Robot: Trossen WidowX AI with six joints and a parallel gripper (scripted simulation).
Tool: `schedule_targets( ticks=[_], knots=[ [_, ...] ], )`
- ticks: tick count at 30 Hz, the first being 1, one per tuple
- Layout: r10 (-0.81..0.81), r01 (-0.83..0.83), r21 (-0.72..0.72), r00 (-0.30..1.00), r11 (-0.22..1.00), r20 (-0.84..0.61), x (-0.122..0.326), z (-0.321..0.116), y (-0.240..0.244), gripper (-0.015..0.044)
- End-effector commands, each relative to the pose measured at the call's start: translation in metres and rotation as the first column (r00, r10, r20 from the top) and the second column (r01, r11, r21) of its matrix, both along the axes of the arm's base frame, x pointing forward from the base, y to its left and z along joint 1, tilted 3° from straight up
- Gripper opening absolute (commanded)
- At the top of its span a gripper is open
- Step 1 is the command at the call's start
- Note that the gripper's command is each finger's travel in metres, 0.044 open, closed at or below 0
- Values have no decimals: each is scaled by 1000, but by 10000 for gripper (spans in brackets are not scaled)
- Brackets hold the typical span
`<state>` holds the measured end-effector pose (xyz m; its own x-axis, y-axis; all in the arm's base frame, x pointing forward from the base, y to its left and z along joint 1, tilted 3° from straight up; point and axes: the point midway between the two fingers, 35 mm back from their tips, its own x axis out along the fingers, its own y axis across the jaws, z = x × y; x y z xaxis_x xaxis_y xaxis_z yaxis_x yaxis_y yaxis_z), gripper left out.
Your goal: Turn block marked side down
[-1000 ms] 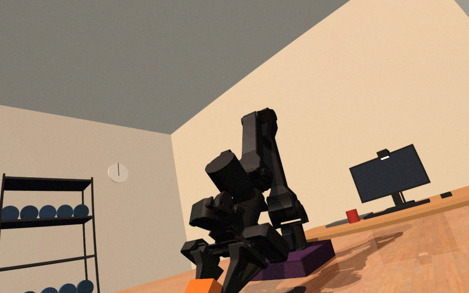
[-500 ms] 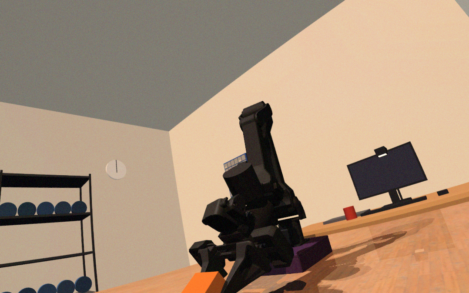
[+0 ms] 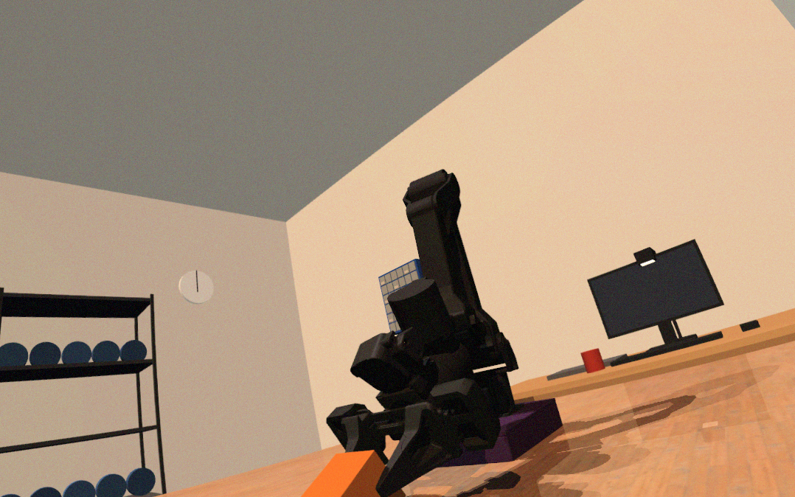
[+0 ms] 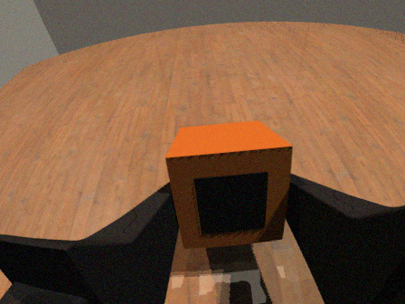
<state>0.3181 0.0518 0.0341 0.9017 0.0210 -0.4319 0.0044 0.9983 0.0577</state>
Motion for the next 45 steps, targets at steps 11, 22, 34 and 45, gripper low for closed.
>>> schedule_targets(
  ticks=[11,22,34,45],
  knots=[
    [-3,3,-5,1000,1000,8,0,1,-1,157],
    [-3,3,-5,1000,1000,8,0,1,-1,440],
    [-3,3,-5,1000,1000,8,0,1,-1,440],
    [-3,3,-5,1000,1000,8,0,1,-1,440]
  ],
)
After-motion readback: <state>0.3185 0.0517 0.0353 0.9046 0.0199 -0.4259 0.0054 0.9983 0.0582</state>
